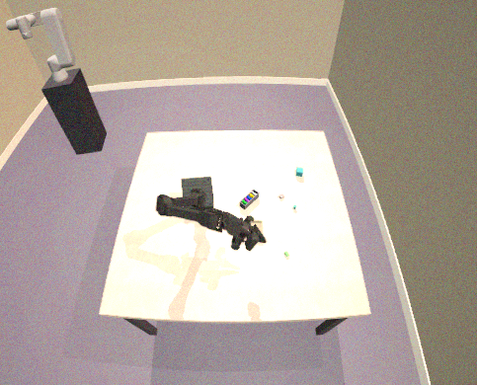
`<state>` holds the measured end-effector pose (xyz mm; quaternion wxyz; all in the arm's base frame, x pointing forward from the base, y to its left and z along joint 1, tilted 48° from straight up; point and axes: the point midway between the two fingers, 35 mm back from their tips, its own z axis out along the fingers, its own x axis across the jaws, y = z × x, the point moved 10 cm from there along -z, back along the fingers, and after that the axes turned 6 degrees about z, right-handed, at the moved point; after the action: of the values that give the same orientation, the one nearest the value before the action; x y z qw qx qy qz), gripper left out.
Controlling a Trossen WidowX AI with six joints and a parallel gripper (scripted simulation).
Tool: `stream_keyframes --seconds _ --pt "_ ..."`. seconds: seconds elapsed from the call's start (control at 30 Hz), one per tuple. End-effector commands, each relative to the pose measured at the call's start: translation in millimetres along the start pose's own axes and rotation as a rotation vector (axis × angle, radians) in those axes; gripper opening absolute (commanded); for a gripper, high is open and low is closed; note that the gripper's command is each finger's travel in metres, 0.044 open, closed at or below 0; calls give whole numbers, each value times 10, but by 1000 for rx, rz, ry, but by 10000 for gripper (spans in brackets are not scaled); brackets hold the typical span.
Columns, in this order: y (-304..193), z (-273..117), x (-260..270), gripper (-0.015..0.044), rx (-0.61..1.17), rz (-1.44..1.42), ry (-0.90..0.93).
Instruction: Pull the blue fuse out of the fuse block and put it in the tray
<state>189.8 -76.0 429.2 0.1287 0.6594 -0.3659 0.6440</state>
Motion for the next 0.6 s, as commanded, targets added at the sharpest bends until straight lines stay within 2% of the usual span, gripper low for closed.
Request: stream_keyframes --seconds 0.0,0.23,0.4,0.57 --pt "-214 348 -459 74 -25 -178 -183" --pt "-448 603 -1041 74 -37 -414 -381" --pt "-651 747 -1753 74 -46 -705 -615" --pt "-768 730 -2469 74 -49 -1030 -827"
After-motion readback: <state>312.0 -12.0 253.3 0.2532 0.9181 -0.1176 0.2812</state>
